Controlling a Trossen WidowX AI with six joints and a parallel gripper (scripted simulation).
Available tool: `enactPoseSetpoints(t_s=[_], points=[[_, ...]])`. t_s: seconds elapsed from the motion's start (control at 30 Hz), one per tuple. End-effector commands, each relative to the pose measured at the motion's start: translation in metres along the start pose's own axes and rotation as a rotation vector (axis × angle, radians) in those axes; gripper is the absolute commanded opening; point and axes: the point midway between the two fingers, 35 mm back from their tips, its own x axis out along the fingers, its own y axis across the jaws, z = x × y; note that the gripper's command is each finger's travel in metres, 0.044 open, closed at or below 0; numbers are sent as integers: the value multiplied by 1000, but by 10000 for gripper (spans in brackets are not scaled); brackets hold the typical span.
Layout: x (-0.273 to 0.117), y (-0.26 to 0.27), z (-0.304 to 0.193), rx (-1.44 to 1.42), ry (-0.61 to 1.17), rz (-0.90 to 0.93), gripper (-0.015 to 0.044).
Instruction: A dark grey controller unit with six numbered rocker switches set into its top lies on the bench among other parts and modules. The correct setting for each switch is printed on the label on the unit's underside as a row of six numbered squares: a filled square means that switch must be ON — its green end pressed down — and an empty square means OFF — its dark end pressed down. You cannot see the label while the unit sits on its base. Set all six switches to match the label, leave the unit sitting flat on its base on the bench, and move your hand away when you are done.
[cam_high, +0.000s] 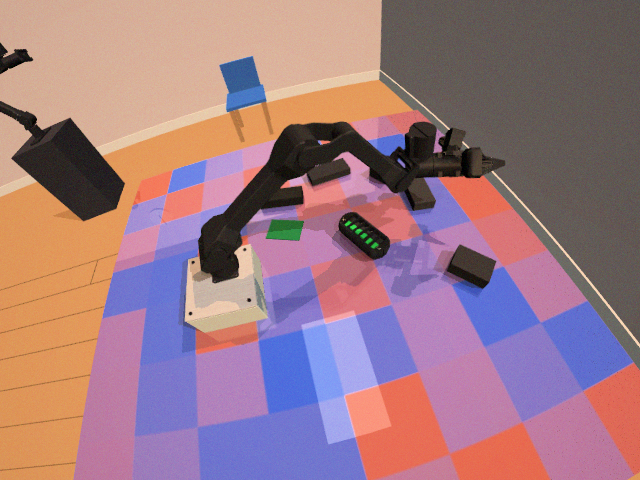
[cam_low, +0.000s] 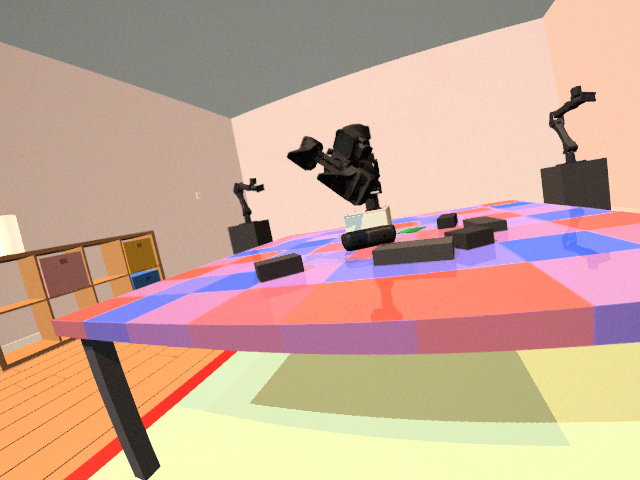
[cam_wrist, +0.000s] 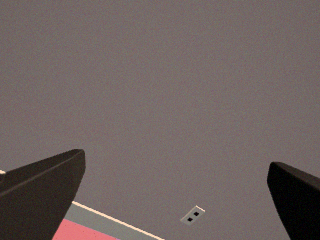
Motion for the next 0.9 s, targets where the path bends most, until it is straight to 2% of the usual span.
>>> enactPoseSetpoints(t_s=[0.0, 0.17, 0.47, 0.87], points=[[0, 0, 0, 0, 0, 0, 374], [1, 7, -6, -49, 32, 41, 242], [-5, 51, -55, -431, 234, 381, 6], [-60, 74, -112, -932, 377, 968, 0]])
